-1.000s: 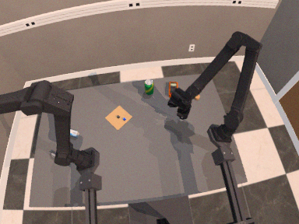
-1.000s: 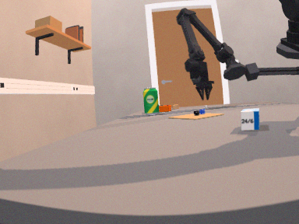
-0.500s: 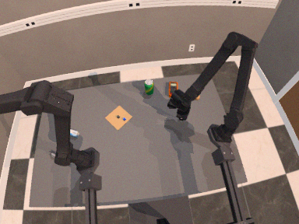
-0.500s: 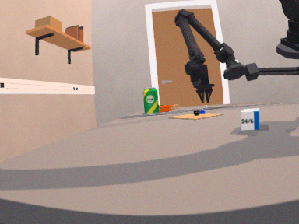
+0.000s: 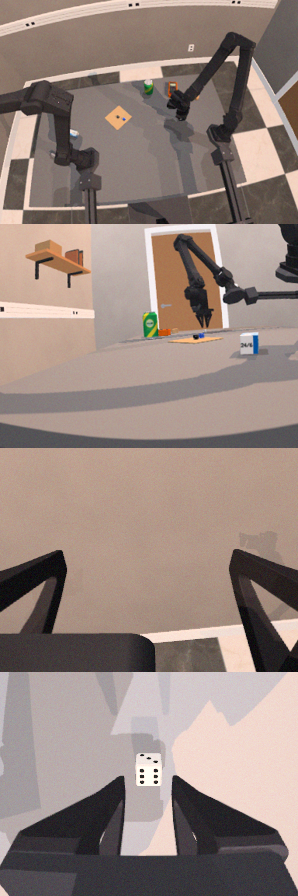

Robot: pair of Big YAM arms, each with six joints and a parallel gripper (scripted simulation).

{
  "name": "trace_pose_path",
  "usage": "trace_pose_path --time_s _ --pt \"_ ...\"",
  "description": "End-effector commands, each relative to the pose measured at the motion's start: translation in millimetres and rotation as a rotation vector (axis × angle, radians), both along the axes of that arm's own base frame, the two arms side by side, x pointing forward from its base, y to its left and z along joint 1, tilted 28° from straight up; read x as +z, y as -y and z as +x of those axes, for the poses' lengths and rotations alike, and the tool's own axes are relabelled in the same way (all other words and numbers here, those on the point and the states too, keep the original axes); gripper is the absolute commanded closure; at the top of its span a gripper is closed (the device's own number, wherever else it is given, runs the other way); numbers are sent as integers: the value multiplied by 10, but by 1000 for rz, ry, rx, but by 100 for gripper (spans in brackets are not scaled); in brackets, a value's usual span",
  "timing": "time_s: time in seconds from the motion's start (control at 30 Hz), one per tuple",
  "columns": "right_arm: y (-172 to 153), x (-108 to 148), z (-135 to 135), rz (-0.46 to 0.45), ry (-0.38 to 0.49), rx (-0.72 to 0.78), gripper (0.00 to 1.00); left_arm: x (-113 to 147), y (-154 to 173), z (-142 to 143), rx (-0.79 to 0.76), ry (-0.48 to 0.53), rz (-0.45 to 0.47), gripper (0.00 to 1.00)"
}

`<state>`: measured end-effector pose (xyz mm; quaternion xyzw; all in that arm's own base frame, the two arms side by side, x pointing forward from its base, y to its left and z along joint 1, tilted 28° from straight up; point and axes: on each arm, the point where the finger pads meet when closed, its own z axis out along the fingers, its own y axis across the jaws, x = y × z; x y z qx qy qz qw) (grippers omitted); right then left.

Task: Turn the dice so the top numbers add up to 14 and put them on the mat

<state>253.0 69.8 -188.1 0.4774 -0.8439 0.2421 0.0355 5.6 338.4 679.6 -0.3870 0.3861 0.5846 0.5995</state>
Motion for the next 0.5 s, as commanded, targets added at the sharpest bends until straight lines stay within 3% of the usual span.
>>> trace_pose_path --time_s 0.0,0.47 --pt "2 -36 41 1 4 -3 70 171 167 -25 9 -12 54 0" --pt "11 -51 63 2 7 -3 70 171 167 -25 9 -12 54 0"
